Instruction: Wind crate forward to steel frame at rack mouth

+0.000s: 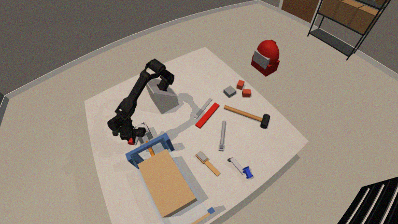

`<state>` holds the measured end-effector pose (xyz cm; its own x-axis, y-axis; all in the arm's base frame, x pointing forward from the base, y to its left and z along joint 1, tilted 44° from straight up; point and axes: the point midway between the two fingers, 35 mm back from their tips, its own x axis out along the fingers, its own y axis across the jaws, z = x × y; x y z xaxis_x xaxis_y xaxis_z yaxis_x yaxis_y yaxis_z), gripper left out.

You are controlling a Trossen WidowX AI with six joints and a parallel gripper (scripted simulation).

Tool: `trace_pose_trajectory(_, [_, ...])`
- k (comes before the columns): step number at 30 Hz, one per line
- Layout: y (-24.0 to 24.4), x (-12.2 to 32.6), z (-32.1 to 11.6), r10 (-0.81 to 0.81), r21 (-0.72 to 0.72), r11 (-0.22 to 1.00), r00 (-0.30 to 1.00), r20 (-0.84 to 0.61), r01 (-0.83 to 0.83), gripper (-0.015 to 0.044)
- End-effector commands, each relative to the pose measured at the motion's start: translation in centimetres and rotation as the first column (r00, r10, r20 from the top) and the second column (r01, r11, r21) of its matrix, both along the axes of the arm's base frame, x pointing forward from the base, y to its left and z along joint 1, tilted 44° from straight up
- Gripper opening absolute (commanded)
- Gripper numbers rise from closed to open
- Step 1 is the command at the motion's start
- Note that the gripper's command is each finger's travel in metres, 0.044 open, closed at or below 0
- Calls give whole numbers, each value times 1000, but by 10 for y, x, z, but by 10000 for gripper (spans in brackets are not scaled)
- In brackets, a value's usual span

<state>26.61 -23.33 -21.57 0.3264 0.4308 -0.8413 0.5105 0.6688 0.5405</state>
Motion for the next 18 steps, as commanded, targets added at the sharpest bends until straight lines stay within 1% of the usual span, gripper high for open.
trace_pose_trajectory(1, [17,8,10,8,38,999,1000,13,-8,0])
trace_pose_trajectory(18, [34,17,25,8,40,999,1000,14,-9,0])
